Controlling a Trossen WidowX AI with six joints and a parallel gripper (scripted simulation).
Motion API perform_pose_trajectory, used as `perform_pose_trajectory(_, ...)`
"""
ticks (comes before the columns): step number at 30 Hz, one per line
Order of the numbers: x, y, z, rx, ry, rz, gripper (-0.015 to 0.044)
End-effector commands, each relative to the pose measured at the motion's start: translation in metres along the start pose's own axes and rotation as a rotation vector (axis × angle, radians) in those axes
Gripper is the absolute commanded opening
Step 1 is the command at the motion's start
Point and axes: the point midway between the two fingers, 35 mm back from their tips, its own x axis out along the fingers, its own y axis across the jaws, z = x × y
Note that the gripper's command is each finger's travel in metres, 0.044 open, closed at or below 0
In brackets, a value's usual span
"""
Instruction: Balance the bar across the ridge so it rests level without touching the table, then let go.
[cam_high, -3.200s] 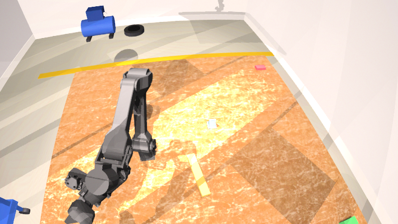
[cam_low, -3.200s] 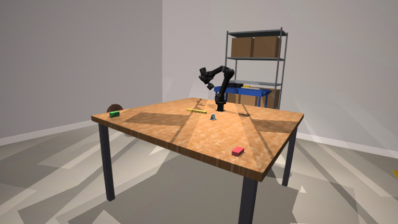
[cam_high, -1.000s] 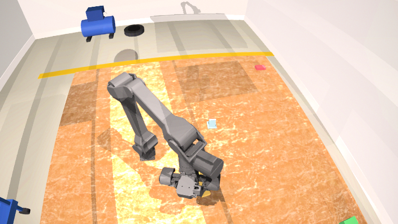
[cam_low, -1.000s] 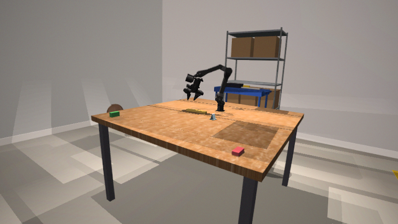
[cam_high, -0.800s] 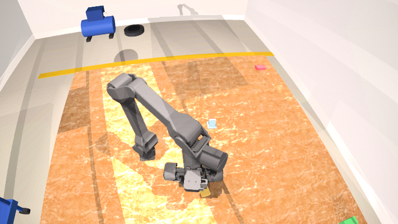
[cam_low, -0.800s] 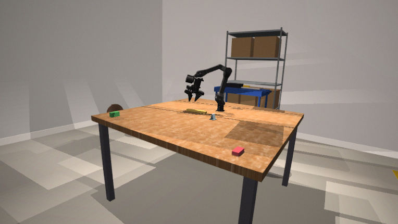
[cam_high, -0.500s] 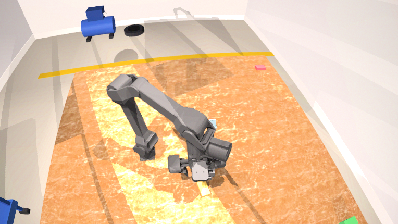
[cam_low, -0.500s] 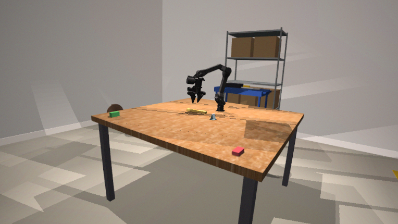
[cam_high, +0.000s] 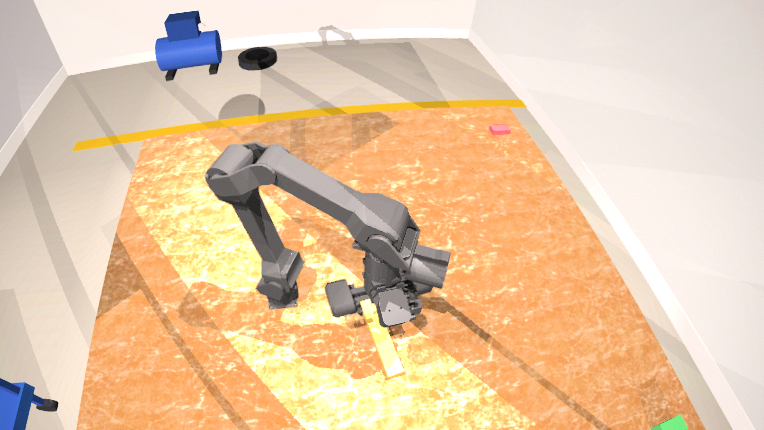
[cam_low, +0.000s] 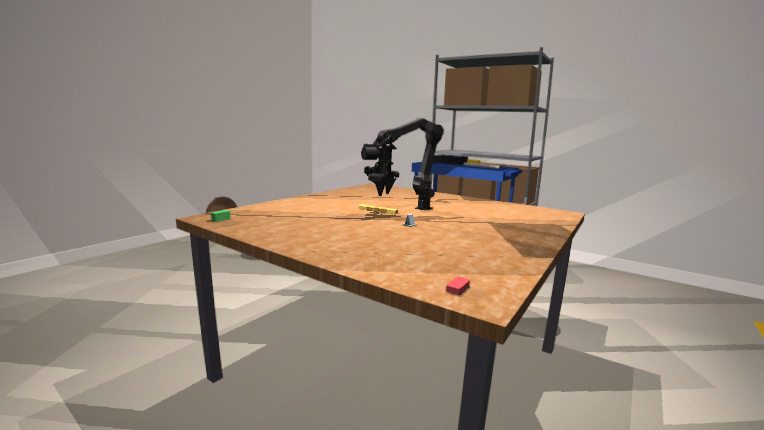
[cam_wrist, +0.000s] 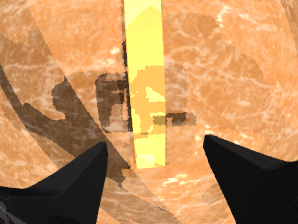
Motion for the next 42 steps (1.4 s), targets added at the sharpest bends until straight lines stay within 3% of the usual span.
perform_pose_trajectory(1, 0.009, 0.001, -0.002, -0.012, 0.008, 0.002, 0.0315)
perform_pose_trajectory(7, 0.042, 0.001, -0.002, -0.012, 0.008, 0.001, 0.0315)
perform_pose_trajectory(42, 0.069, 0.001, -0.003, -0.012, 0.008, 0.001, 0.0315)
